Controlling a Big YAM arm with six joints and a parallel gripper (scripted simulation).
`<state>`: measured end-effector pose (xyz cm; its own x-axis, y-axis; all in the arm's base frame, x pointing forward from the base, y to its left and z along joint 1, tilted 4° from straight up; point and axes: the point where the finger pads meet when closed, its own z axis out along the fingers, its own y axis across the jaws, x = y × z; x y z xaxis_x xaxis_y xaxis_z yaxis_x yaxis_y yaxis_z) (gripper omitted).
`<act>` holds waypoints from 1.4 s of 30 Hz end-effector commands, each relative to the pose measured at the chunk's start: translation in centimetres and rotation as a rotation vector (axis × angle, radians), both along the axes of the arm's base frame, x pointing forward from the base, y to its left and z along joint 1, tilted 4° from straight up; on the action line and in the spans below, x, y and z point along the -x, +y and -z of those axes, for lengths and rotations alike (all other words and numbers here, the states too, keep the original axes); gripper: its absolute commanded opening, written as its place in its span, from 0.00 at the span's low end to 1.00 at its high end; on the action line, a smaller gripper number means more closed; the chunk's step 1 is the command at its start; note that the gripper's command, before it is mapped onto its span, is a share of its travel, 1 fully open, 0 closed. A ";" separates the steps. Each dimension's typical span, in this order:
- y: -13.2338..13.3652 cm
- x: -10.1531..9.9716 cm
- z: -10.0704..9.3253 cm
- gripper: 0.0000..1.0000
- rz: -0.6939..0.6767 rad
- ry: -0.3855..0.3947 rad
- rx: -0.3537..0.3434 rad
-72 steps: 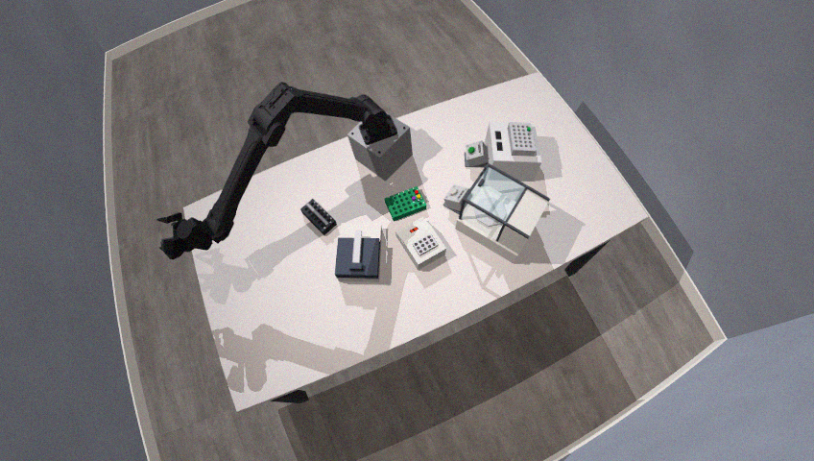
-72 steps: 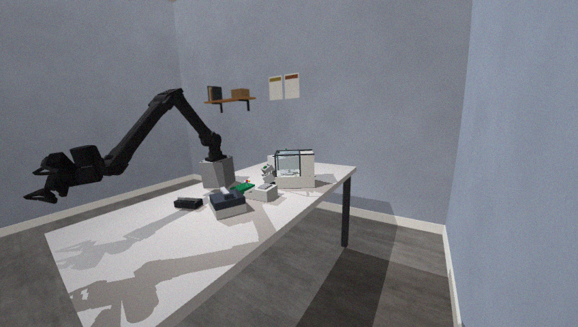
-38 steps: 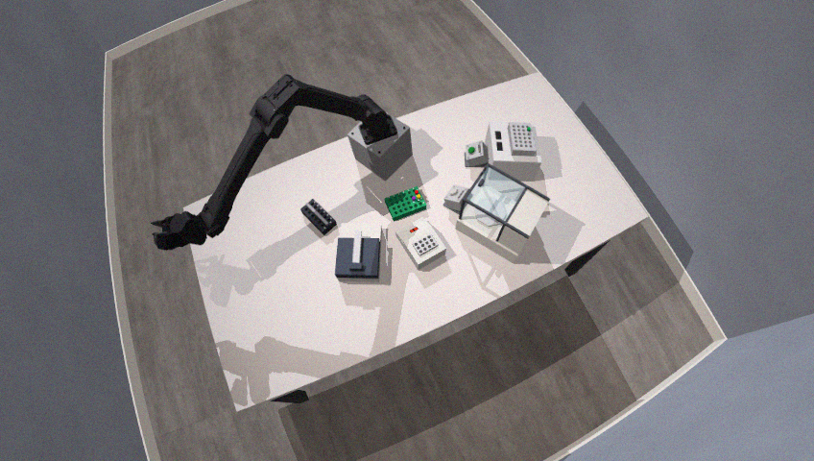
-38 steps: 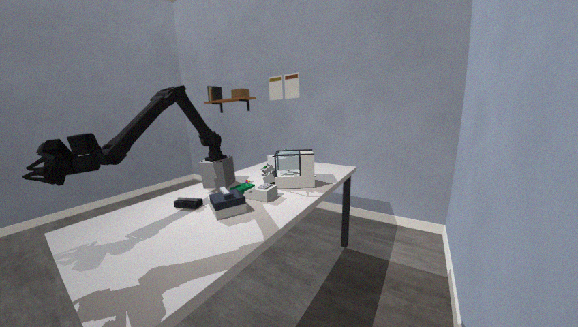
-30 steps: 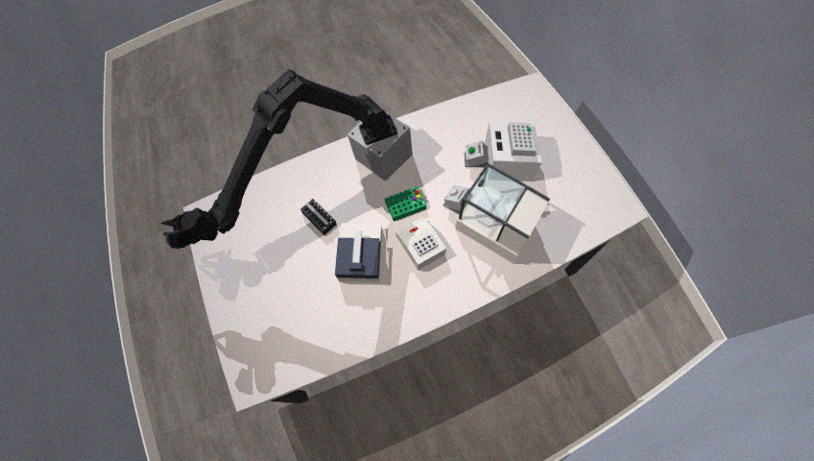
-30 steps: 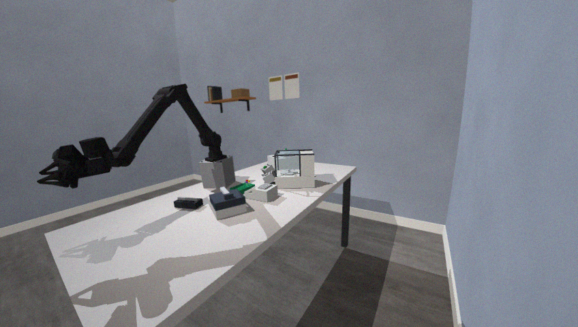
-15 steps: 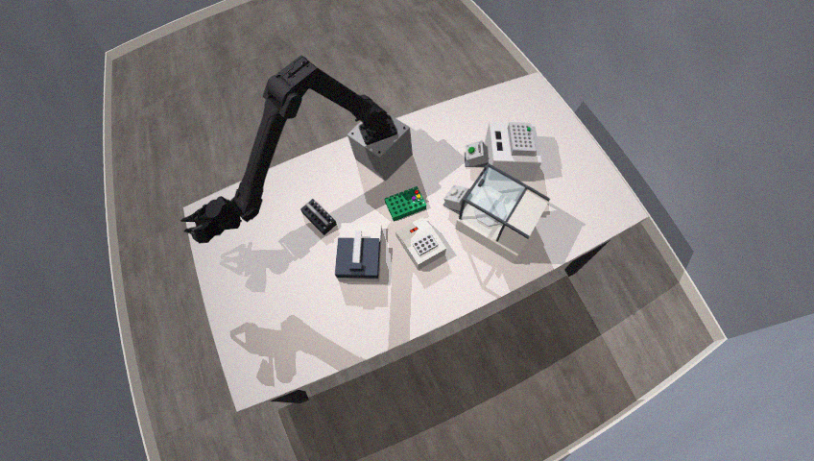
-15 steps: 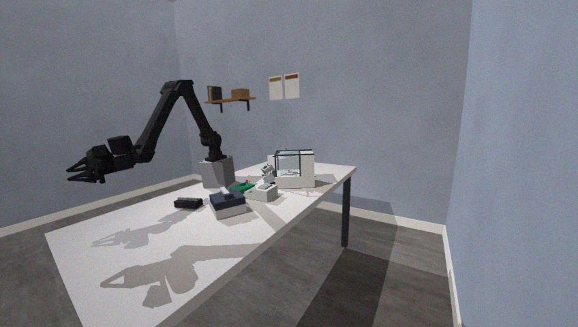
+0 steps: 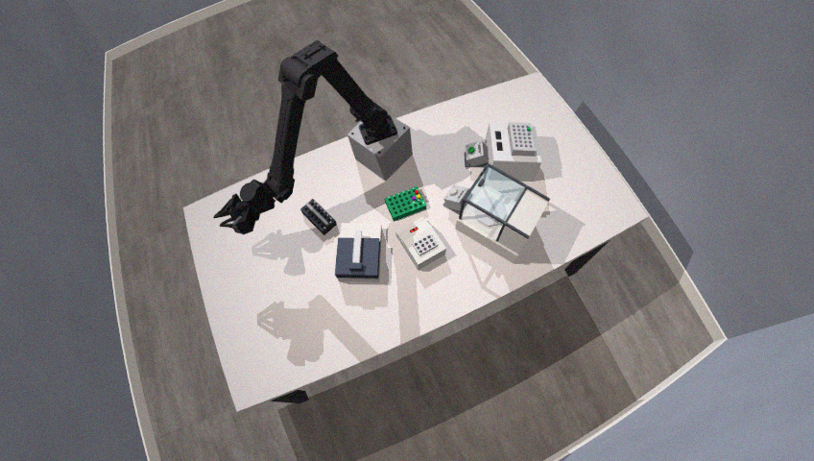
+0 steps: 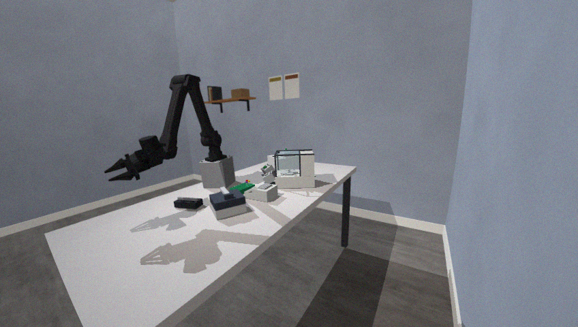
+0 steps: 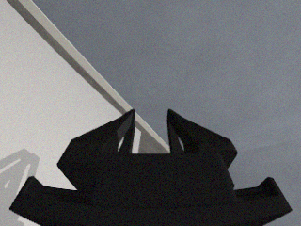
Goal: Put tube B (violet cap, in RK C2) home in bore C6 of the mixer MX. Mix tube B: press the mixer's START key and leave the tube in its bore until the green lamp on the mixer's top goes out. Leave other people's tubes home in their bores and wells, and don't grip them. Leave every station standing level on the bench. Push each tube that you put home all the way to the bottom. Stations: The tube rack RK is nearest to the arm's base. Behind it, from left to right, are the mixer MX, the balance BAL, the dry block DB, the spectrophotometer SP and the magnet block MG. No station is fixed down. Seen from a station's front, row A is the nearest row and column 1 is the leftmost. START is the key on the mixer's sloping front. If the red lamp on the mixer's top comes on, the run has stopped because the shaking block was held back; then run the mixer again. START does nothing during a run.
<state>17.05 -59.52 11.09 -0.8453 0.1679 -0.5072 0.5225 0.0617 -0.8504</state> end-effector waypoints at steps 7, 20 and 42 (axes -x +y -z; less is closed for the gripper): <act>7.0 -1.4 -0.5 0.36 -0.200 0.194 -0.056; 15.8 -2.3 2.4 0.36 -0.457 0.414 -0.183; 30.3 -4.8 5.8 0.36 -0.921 0.810 -0.385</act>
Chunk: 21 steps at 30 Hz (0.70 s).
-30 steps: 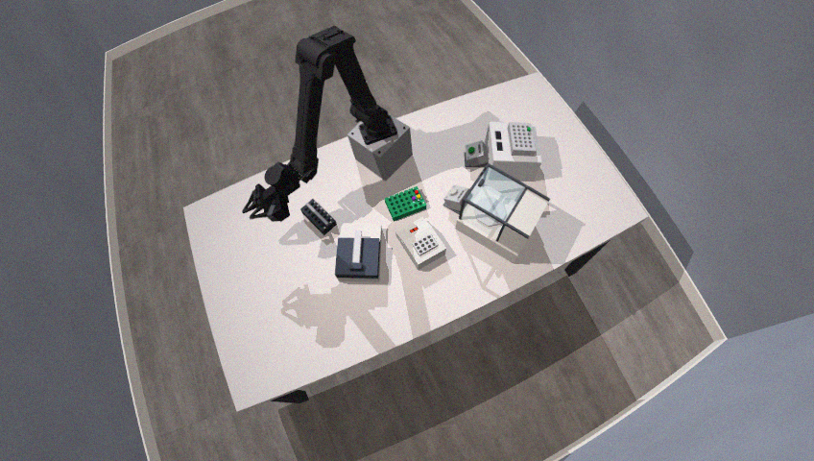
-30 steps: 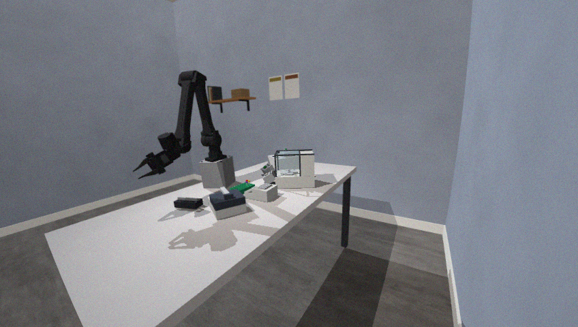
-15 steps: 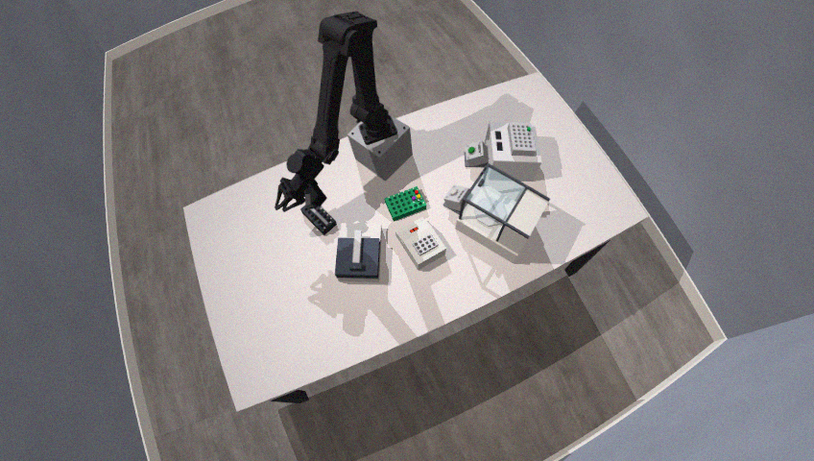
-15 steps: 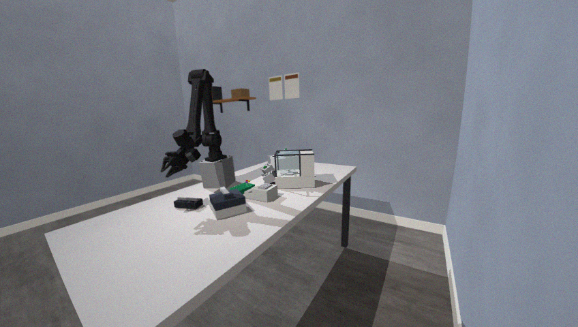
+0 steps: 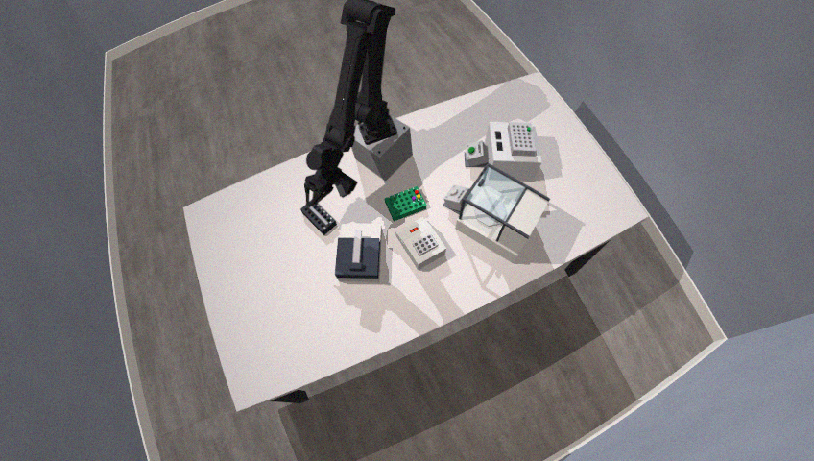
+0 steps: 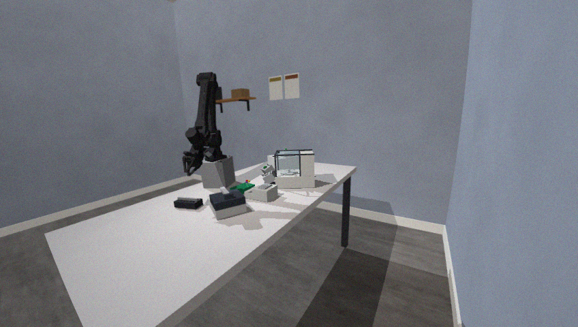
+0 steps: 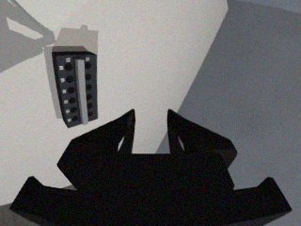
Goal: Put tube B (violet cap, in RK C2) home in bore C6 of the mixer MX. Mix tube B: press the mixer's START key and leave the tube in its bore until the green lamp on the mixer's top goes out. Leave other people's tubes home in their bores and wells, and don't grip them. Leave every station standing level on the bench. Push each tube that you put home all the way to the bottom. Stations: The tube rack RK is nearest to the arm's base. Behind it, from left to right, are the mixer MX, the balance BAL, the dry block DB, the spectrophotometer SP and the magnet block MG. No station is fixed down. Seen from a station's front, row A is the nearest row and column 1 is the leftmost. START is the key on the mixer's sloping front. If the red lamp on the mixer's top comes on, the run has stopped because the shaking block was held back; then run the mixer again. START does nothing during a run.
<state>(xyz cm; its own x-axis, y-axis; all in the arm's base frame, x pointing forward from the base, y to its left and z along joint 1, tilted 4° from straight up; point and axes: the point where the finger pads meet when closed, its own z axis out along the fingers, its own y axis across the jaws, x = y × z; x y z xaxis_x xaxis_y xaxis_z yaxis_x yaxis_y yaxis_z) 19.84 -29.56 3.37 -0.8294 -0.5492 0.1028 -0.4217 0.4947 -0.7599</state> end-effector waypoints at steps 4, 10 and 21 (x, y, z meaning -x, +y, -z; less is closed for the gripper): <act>3.9 -1.2 0.3 0.36 -0.163 0.128 -0.040; 6.6 -3.0 -0.3 0.36 -0.280 0.202 -0.069; 14.2 -4.0 2.6 0.36 -0.481 0.384 -0.204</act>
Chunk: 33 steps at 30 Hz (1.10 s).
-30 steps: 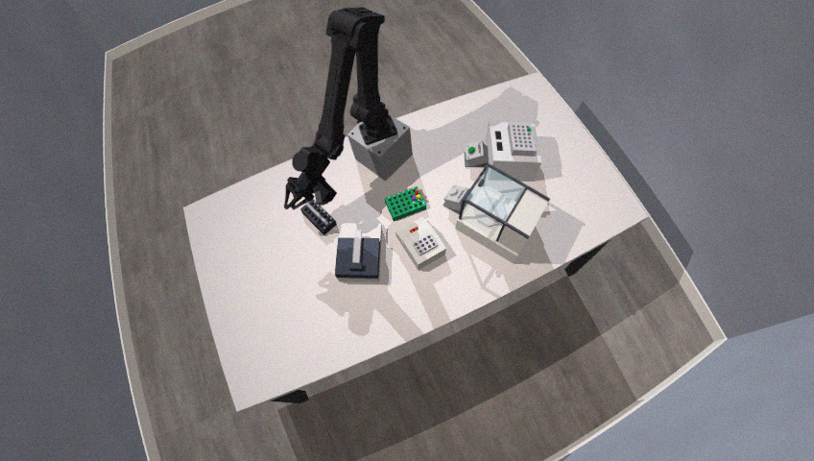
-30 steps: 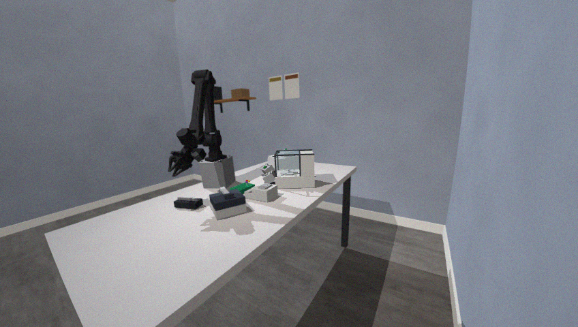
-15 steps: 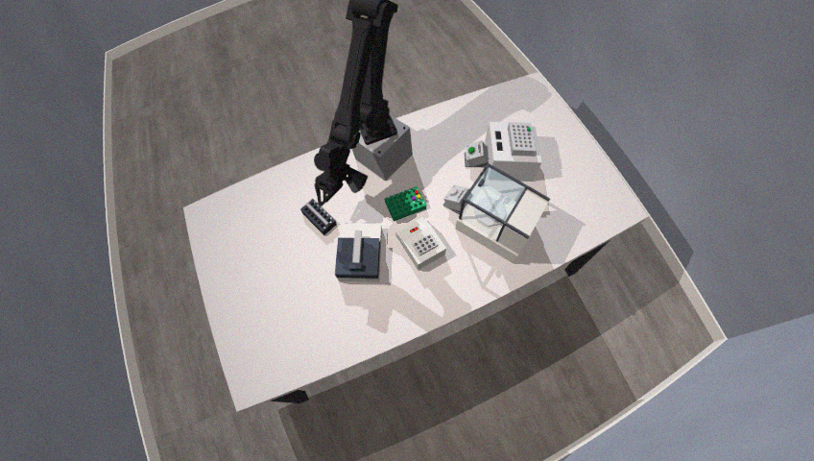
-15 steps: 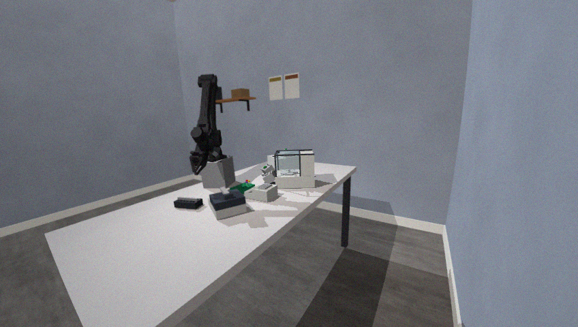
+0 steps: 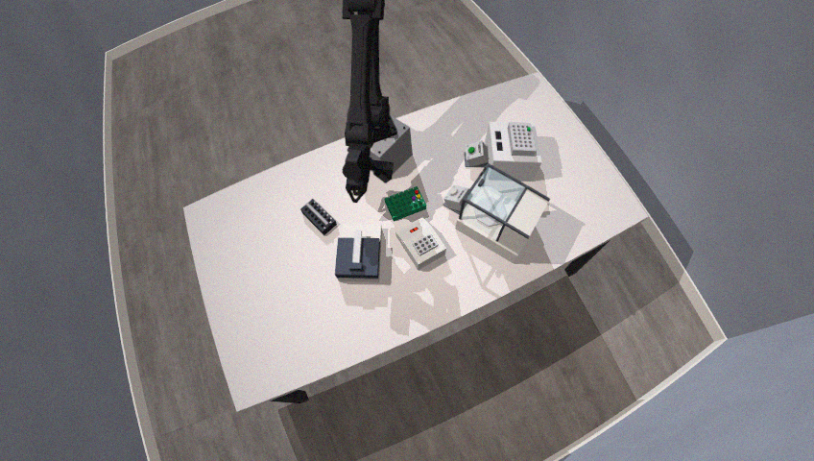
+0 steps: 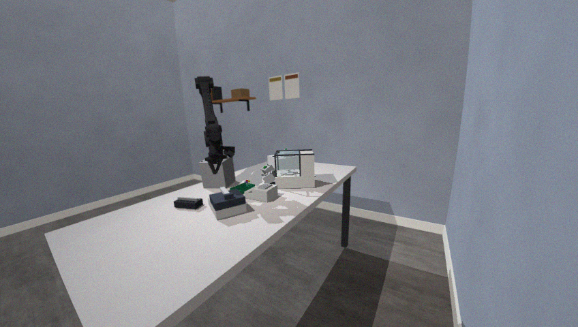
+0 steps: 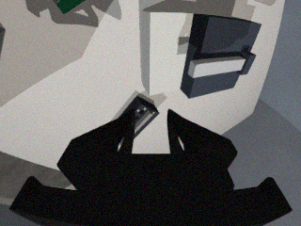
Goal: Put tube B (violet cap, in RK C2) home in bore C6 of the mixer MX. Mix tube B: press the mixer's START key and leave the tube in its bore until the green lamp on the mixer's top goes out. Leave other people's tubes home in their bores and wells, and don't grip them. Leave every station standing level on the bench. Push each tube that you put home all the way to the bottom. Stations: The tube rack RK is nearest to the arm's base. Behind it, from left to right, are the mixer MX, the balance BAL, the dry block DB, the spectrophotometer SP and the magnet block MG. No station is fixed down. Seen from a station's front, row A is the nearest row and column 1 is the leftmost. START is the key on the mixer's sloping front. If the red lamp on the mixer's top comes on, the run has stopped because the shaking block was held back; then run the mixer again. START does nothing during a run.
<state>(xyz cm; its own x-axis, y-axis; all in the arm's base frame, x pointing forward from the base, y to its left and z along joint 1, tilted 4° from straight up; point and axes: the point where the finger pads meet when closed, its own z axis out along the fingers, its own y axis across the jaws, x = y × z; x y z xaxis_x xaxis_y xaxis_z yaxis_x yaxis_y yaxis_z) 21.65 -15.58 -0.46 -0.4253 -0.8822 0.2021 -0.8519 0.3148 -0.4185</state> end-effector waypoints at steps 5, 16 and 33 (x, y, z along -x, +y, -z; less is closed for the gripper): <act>3.6 -2.6 -0.2 0.36 -0.111 0.077 -0.055; 13.0 -3.4 2.9 0.36 -0.291 0.238 -0.156; 20.1 -2.9 5.8 0.36 -0.396 0.339 -0.222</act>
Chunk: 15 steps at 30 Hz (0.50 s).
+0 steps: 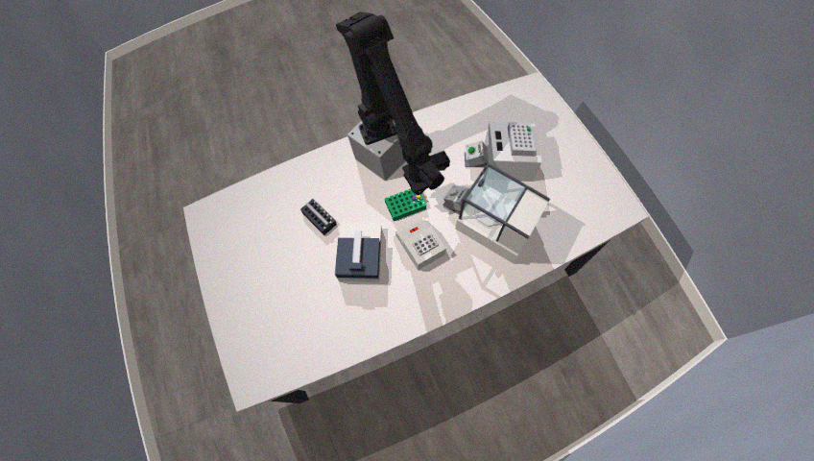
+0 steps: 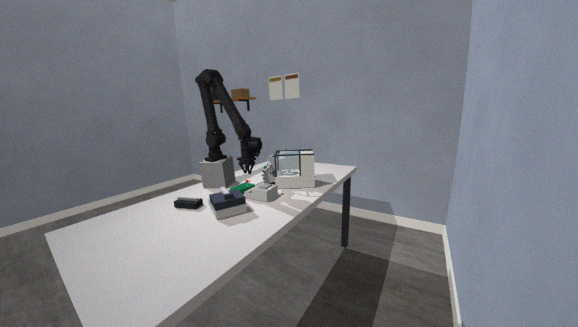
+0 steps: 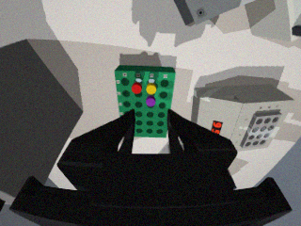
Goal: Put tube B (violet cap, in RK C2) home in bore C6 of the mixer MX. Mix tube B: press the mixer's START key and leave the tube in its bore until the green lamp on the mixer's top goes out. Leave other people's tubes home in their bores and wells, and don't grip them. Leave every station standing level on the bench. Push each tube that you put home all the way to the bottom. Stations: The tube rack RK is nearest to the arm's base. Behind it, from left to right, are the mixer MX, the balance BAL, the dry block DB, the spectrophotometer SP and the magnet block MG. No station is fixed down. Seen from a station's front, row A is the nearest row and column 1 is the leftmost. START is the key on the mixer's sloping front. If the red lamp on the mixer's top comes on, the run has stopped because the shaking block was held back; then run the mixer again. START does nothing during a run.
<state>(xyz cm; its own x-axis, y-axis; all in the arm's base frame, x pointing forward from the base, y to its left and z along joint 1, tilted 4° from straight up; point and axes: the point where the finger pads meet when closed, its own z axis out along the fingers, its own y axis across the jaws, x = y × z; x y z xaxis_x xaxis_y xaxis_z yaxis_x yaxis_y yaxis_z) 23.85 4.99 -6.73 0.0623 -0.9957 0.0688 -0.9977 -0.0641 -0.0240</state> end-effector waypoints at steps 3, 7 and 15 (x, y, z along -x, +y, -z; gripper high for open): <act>-0.1 -2.2 -1.1 0.36 0.057 -0.055 -0.016; -0.5 -1.4 -0.8 0.36 0.049 -0.042 -0.012; -0.9 -1.3 -0.8 0.36 0.035 -0.043 -0.012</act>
